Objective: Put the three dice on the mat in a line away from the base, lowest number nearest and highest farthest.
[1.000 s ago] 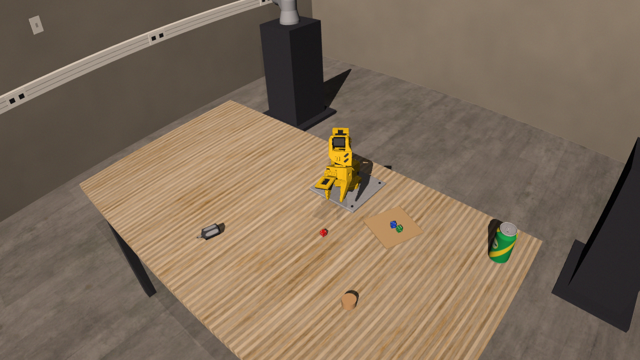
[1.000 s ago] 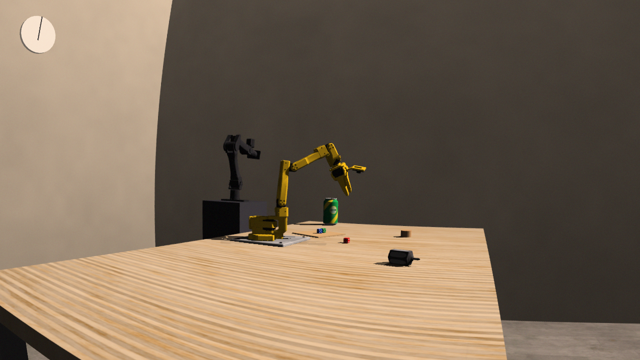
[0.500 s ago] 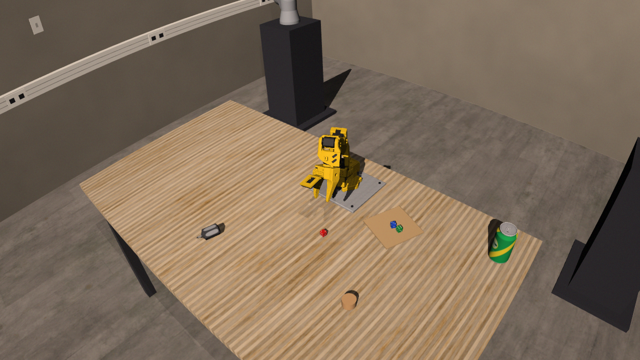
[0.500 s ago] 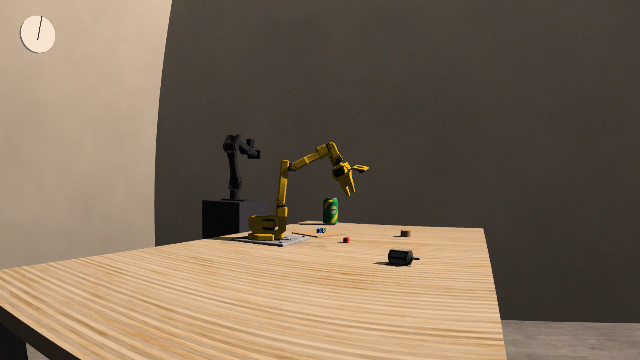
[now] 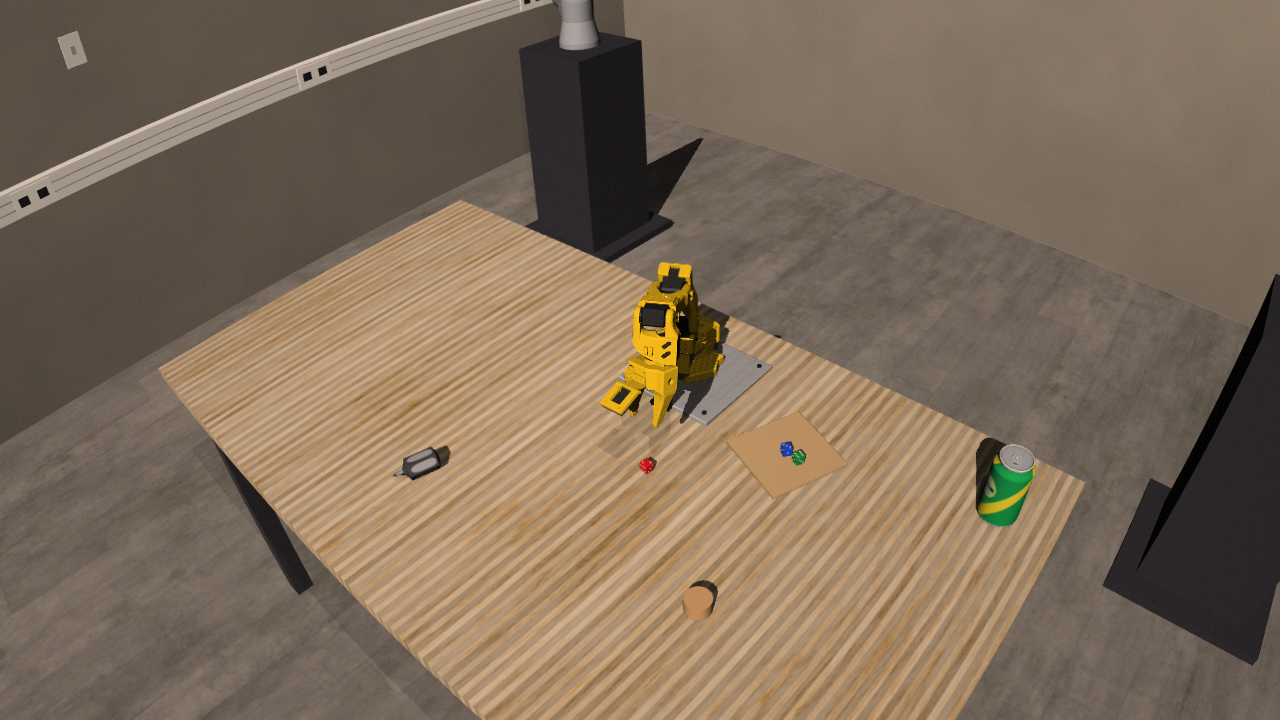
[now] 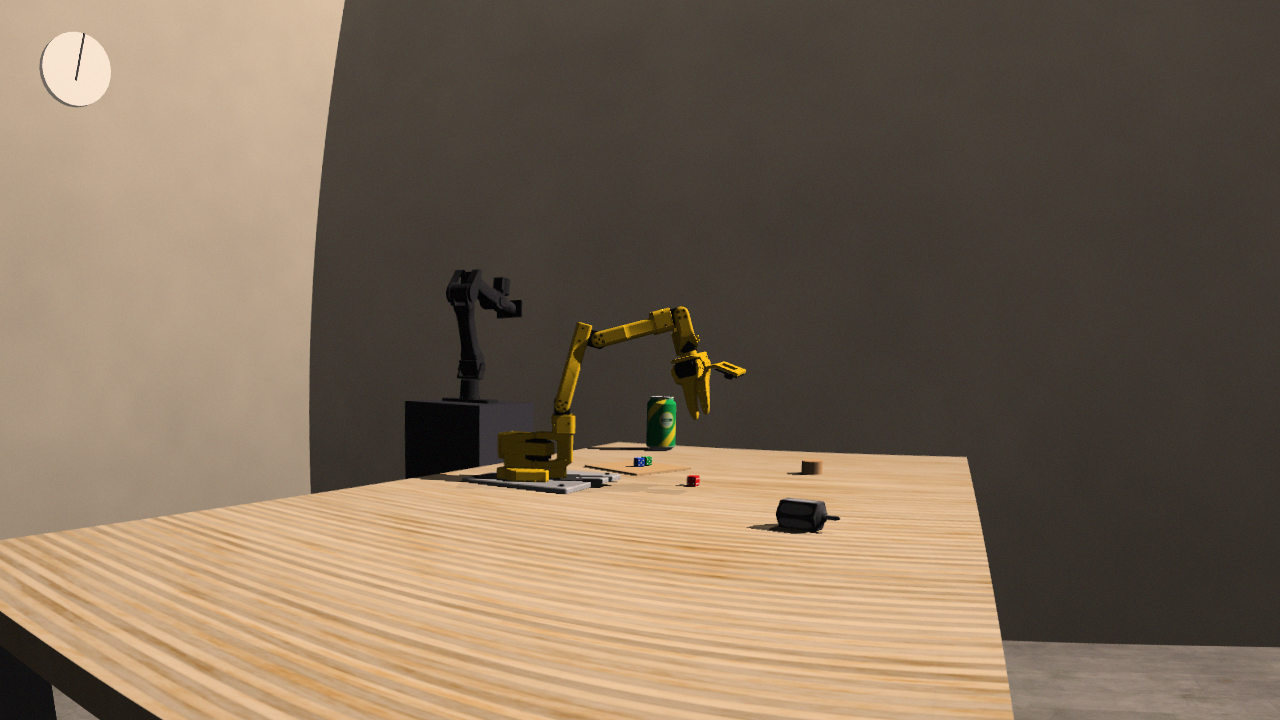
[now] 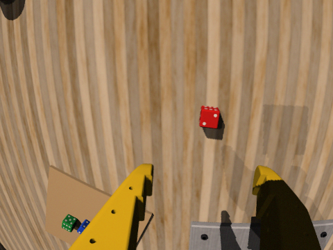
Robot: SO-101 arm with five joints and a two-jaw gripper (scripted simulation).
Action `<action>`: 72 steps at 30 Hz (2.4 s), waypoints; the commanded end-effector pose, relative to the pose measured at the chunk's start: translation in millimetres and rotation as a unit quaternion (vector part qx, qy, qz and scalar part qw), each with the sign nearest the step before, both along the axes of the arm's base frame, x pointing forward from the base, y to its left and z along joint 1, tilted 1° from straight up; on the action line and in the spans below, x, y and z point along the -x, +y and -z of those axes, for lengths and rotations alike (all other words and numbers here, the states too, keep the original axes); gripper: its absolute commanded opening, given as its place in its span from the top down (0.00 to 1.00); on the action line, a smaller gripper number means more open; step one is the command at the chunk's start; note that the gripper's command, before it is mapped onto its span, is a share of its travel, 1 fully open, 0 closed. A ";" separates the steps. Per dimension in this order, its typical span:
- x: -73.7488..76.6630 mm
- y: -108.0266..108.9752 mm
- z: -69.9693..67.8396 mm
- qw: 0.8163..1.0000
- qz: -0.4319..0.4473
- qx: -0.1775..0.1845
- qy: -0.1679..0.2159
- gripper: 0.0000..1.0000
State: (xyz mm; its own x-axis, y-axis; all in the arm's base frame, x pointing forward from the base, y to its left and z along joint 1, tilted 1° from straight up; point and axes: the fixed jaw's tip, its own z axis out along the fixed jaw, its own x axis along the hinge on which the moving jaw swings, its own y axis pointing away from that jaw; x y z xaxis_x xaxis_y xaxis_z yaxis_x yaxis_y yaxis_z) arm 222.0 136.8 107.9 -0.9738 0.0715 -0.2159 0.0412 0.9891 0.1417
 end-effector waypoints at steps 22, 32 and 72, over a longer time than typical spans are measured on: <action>5.7 -8.8 68.5 0.990 0.016 0.069 0.123 0.75; 5.7 -8.8 68.5 0.990 0.016 0.069 0.123 0.75; 6.4 -8.8 109.3 0.990 0.016 0.069 0.123 0.75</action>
